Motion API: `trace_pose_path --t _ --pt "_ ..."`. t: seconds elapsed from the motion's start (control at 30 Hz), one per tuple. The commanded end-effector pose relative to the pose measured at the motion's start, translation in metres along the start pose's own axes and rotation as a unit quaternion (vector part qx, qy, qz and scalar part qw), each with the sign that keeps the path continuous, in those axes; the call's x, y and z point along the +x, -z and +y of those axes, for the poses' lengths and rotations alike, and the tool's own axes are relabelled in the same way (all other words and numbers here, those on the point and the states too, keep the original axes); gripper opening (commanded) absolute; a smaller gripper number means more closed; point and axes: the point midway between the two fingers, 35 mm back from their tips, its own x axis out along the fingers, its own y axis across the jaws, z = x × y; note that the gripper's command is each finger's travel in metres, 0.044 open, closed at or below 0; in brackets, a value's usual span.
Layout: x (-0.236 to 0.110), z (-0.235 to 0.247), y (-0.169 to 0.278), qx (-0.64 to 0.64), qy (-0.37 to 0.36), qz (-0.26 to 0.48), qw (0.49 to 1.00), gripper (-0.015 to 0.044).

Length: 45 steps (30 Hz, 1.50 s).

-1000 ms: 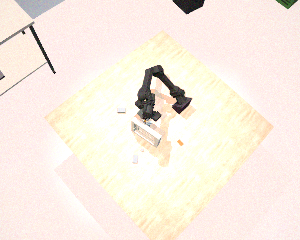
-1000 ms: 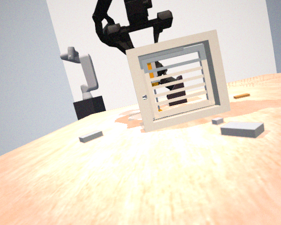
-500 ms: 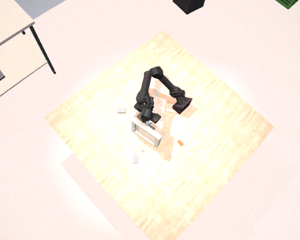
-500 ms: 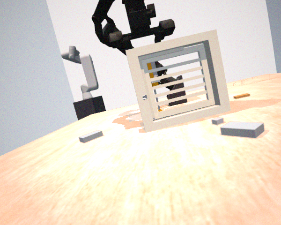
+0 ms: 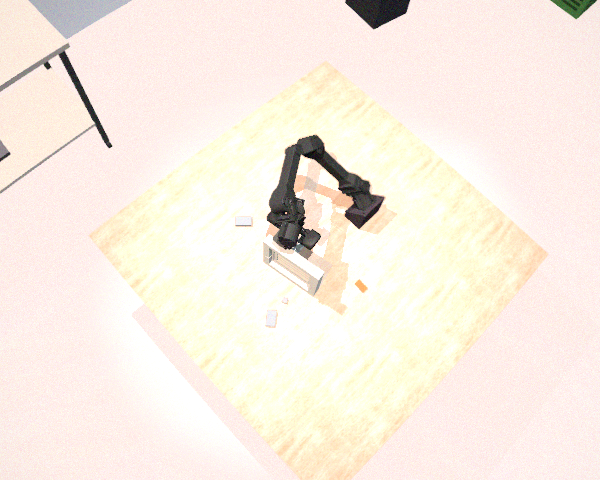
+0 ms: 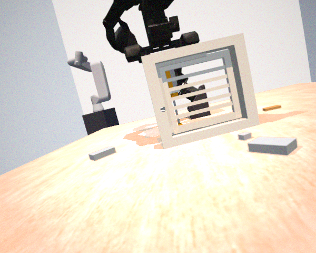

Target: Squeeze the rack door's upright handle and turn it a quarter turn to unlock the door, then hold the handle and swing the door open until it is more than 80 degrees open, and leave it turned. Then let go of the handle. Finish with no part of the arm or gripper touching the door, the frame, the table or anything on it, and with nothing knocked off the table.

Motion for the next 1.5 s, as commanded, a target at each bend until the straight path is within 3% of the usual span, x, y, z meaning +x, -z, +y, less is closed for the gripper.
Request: trace_pose_path --t 0.0,0.2,0.63,0.8,1.07,1.47 --pt "0.0050 0.0009 0.0011 -0.005 -0.003 0.008 1.000 0.0258" --pt "0.0050 0.0009 0.0011 -0.005 -0.003 0.008 1.000 0.0101" --pt "0.0050 0.0009 0.0011 -0.005 -0.003 0.008 1.000 0.0014" --pt "0.0050 0.0009 0.0011 0.011 -0.003 0.008 1.000 0.0012" --pt "0.0050 0.0009 0.0011 0.202 -0.001 0.008 0.979 0.0012" --pt "0.0050 0.0009 0.0011 0.479 0.001 0.008 0.878 0.0012"
